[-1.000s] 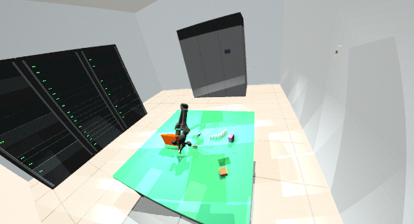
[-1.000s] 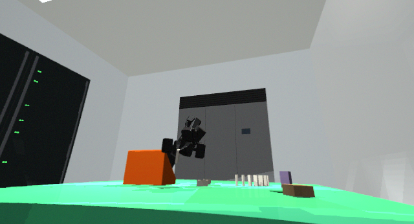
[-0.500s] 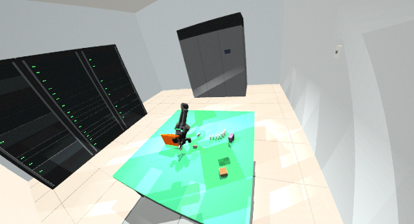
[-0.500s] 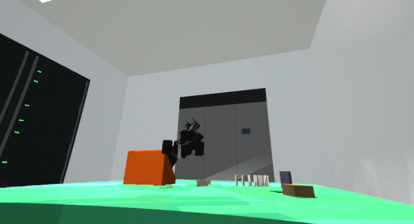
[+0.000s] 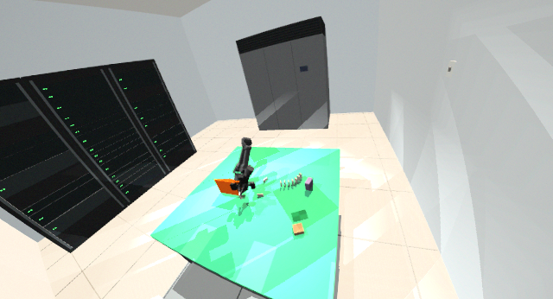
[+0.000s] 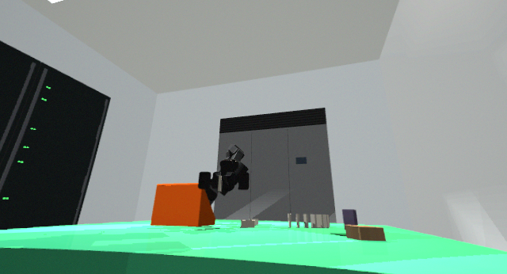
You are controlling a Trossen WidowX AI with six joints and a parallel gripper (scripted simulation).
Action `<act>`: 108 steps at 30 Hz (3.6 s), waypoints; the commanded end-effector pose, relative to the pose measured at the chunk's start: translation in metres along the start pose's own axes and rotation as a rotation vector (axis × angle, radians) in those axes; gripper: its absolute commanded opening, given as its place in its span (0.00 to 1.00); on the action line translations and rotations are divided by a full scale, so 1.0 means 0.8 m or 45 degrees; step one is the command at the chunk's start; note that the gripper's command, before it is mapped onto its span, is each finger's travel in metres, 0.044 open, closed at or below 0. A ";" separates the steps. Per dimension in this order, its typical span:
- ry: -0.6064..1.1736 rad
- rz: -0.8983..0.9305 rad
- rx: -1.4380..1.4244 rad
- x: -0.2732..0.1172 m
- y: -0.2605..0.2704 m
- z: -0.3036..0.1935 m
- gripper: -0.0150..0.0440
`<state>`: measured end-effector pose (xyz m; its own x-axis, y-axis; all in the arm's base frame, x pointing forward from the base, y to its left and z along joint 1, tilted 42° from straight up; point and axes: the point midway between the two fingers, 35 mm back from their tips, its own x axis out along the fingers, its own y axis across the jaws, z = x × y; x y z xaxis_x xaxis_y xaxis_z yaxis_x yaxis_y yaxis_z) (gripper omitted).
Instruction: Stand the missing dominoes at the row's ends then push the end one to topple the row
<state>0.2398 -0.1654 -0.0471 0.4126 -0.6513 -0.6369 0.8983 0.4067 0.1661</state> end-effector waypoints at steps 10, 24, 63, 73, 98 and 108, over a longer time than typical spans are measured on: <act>0.008 -0.006 0.007 0.001 0.002 -0.016 0.29; 0.021 -0.008 0.009 0.005 0.008 -0.062 0.29; 0.008 -0.002 -0.001 0.003 -0.003 -0.142 0.38; 0.008 -0.002 -0.001 0.003 -0.003 -0.142 0.83; 0.238 -0.015 -0.418 0.061 0.029 -0.092 1.00; 0.880 0.217 -1.304 0.120 0.037 -0.099 1.00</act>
<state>0.2819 -0.1502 -0.1500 0.2404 -0.4348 -0.8679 0.6060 0.7657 -0.2157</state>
